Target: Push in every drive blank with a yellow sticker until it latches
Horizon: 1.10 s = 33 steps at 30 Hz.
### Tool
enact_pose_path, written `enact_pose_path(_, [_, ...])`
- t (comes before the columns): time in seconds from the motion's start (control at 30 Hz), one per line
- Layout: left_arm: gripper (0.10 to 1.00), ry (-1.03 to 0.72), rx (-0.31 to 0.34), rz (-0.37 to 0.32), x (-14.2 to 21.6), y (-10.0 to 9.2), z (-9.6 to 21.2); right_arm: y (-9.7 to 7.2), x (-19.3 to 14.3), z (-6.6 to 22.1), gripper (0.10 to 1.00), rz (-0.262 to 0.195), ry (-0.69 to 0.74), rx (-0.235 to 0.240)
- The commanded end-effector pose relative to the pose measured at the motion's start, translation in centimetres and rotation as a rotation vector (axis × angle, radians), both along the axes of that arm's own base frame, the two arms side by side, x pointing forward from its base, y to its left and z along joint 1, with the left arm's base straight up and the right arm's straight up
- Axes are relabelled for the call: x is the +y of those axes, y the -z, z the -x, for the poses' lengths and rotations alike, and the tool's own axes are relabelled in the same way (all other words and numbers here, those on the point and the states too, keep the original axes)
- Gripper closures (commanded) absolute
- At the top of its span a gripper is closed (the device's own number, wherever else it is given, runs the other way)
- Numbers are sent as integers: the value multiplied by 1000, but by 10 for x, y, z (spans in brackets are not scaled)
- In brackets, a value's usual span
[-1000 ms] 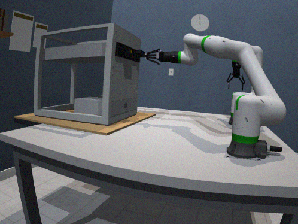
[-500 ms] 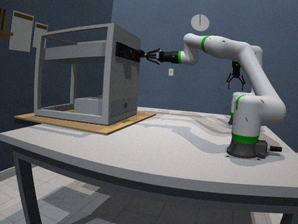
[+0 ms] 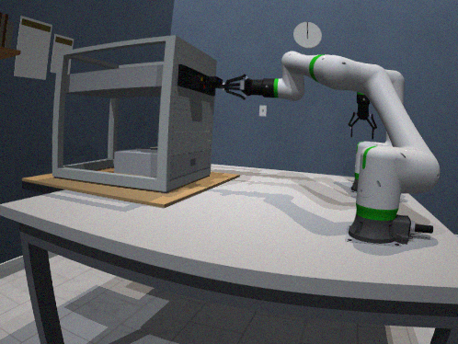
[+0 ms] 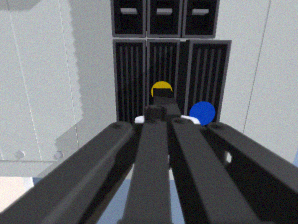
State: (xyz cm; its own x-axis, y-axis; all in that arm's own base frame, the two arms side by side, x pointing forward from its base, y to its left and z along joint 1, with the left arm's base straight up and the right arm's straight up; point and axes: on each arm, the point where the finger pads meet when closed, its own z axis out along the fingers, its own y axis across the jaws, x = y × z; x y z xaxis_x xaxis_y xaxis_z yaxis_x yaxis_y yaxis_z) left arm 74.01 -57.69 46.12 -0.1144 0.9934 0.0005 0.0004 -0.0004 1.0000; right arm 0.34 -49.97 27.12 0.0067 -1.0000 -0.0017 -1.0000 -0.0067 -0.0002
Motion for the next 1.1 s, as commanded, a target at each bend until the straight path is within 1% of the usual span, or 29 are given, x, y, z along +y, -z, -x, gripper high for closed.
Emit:
enact_pose_path(0.0, [999, 0, -2, 2, 0, -2, 0, -1, 0, 0, 98, 2, 0, 0])
enact_pose_path(0.17, [999, 0, -2, 2, -1, -2, 10, -1, 0, 0, 98, 2, 0, 0])
enact_pose_path(0.4, [999, 0, -2, 2, -5, -2, 47, -1, 0, 0, 98, 2, 0, 0])
enact_pose_path(0.47, [999, 0, -2, 2, -5, -2, 47, -1, 0, 0, 98, 2, 0, 0])
enact_pose_path(0.67, [999, 0, -2, 2, -9, -2, 77, -1, 0, 0, 98, 2, 0, 0])
enact_pose_path(0.77, [999, 0, -2, 2, -9, -2, 81, -1, 0, 0, 98, 2, 0, 0])
enact_pose_path(1.07, [999, 0, -2, 2, -9, -2, 82, -1, 0, 0, 98, 2, 0, 0])
